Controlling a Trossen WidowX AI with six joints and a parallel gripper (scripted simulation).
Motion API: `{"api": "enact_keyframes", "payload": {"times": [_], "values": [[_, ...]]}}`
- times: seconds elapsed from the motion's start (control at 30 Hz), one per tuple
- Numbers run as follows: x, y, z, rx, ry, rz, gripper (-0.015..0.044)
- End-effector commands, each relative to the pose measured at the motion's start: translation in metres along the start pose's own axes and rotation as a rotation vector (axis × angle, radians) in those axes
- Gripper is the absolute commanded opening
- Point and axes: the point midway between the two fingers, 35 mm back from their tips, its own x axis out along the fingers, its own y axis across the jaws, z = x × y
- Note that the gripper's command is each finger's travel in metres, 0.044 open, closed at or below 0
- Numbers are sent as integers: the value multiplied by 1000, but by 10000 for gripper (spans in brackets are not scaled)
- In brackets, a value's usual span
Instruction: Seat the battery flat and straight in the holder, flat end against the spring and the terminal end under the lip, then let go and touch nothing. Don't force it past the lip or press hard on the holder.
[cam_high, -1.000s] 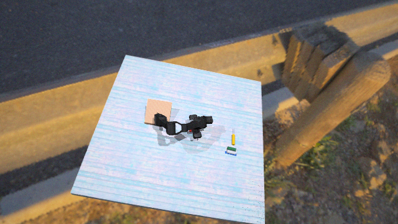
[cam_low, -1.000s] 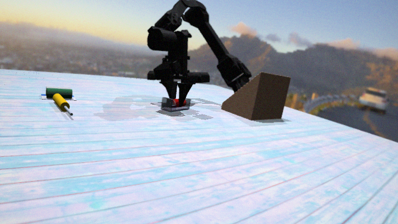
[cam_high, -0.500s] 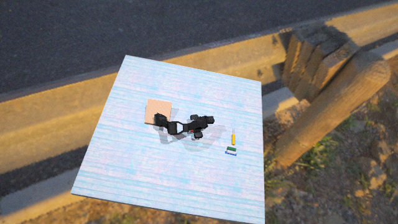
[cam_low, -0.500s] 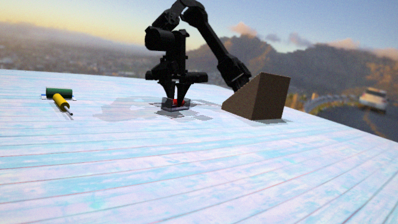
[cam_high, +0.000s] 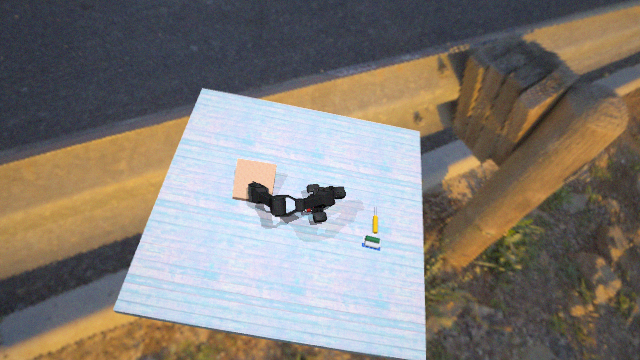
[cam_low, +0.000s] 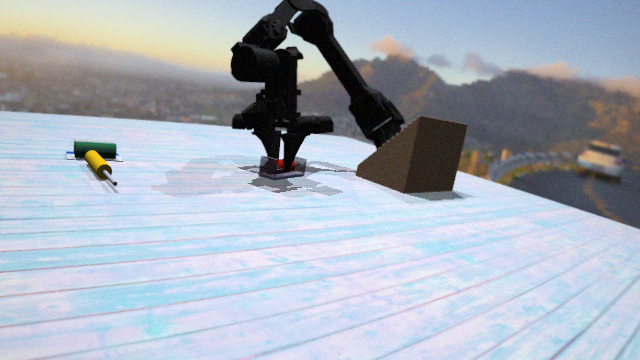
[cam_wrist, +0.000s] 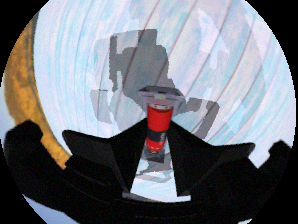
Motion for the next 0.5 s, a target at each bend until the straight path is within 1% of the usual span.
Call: {"api": "enact_keyframes", "payload": {"times": [0.0, 0.13, 0.47], "values": [[1, 0, 1, 1, 2, 0, 86], [1, 0, 1, 1, 2, 0, 188], [-14, 2, -1, 0, 0, 1, 188]]}}
